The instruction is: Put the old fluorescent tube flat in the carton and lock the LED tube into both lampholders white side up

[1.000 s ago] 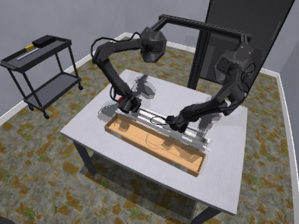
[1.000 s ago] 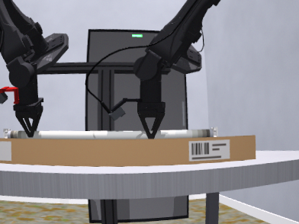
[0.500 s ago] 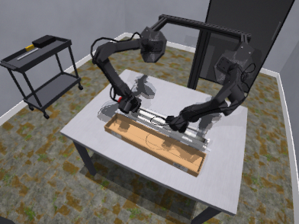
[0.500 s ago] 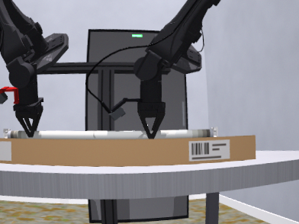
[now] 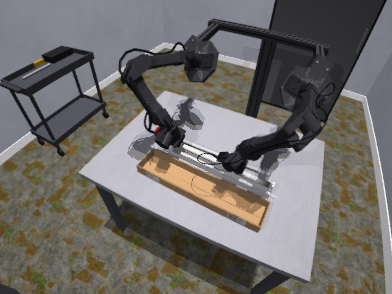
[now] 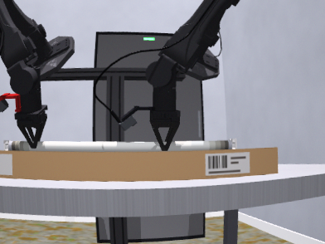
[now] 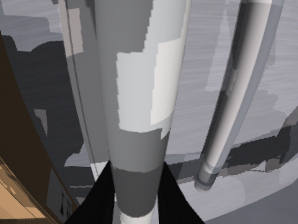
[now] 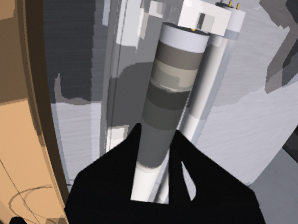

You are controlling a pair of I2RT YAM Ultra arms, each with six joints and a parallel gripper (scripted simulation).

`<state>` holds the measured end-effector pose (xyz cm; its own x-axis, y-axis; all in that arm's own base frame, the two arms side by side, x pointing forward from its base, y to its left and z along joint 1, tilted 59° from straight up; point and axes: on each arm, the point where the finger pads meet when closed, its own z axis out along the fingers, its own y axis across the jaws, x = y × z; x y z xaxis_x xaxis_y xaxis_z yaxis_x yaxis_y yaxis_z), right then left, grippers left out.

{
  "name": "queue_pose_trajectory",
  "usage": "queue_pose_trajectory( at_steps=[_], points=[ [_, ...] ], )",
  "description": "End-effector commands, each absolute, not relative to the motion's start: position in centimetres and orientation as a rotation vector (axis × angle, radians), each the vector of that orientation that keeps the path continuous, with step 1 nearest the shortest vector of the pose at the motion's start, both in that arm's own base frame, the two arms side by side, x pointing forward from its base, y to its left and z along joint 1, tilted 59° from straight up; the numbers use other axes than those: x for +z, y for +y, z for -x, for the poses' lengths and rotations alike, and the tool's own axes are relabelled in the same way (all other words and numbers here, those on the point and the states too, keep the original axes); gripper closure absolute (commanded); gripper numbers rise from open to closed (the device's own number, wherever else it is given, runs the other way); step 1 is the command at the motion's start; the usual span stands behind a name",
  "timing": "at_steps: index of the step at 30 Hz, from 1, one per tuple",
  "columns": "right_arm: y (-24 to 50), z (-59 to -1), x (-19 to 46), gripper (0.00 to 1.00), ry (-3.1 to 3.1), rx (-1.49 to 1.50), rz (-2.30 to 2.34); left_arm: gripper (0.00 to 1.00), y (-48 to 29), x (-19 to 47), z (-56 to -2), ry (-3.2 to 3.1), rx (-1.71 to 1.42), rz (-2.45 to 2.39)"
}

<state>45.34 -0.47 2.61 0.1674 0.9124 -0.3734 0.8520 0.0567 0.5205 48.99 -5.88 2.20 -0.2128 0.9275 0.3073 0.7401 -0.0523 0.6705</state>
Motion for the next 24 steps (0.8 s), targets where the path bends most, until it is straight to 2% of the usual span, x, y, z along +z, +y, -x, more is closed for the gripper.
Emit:
queue_pose_trajectory(
  at_steps=[1, 24],
  points=[
    [0.4, -45.7, 3.8, 0.89, 1.657, 0.152, -1.765, 0.89, -7.1, 2.9, -48.2, 1.94, 1.108, -1.829],
    [0.1, -43.9, 3.5, 0.89, 1.681, 0.1, -1.771, 0.89, -7.4, 3.2, -47.5, 1.948, 1.117, -1.824]
  ],
)
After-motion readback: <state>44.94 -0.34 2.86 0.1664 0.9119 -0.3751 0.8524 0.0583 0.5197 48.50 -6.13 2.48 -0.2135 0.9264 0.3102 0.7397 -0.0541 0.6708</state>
